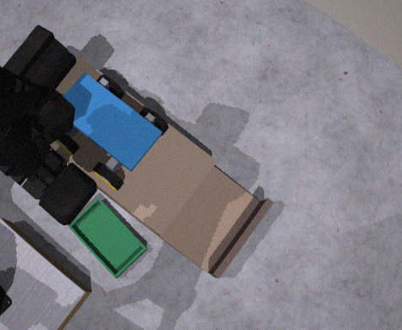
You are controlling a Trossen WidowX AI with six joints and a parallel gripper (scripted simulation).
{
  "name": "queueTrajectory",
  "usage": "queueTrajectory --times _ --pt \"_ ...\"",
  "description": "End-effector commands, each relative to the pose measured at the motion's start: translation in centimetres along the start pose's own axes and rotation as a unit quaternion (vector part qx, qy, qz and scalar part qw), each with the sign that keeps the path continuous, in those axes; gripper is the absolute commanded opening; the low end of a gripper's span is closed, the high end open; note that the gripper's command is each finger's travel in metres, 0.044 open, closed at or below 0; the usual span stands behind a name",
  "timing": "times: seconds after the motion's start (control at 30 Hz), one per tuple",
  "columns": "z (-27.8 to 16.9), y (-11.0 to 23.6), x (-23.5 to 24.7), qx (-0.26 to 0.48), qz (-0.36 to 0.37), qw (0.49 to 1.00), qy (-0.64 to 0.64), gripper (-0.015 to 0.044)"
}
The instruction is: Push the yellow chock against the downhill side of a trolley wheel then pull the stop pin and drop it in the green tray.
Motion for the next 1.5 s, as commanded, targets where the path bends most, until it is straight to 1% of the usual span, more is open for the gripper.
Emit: queueTrajectory --times 0.0,1.23,1.47 --pt "0.2 -0.1 -1.2 0.000 -0.002 1.000 0.003 0.0000" --pt "2.4 -1.1 -15.7 -0.001 -0.010 1.000 0.003 0.0000" --pt "2.5 -1.1 -16.8 -0.003 0.044 0.999 0.003 0.0000"
Point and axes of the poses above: the point midway between the two fingers, 35 mm back from their tips, its own y axis back along the fingers, its own x axis across the jaws, z = x × y, the point moved 5 cm from there along y, back along the fingers, and after that the axes turned 2 degrees about y, right-handed, at the moved point
